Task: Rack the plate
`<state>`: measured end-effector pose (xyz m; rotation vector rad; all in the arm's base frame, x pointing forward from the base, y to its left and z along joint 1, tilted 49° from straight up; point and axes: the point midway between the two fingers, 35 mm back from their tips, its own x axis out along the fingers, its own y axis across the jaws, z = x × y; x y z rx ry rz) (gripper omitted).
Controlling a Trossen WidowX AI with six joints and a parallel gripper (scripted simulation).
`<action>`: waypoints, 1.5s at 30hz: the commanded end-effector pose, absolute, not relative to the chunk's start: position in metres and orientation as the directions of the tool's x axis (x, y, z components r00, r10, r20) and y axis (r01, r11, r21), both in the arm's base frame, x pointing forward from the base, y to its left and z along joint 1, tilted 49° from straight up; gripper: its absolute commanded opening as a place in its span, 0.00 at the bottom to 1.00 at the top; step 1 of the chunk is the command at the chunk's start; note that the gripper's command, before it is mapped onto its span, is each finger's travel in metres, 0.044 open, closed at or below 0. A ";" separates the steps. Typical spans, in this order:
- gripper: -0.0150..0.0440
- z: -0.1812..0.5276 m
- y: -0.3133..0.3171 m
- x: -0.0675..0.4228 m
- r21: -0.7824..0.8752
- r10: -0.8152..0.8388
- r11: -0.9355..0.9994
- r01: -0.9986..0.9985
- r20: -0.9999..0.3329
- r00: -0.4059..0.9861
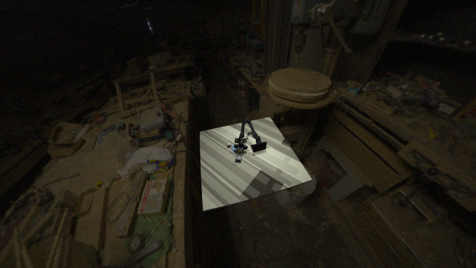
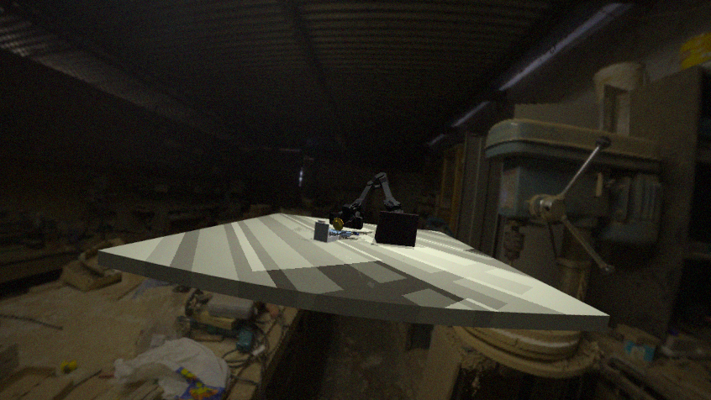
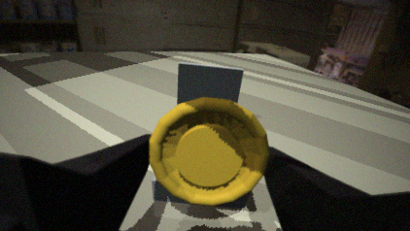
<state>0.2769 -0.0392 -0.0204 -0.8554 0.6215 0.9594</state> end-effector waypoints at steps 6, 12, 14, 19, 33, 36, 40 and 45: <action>0.25 -0.030 -0.029 0.283 -0.341 0.442 0.306 -0.889 -0.776 0.450; 0.25 -0.034 -0.025 0.287 -0.347 0.443 0.302 -0.888 -0.774 0.453; 0.25 -0.038 -0.023 0.290 -0.351 0.444 0.300 -0.887 -0.772 0.455; 0.25 -0.038 -0.022 0.290 -0.351 0.444 0.300 -0.887 -0.772 0.456; 0.25 -0.053 -0.009 0.299 -0.364 0.447 0.292 -0.884 -0.766 0.463; 0.25 -0.054 -0.010 0.299 -0.365 0.447 0.291 -0.884 -0.765 0.463; 0.25 -0.066 -0.024 0.298 -0.374 0.446 0.288 -0.882 -0.762 0.469; 0.25 -0.063 -0.023 0.298 -0.373 0.438 0.292 -0.881 -0.766 0.470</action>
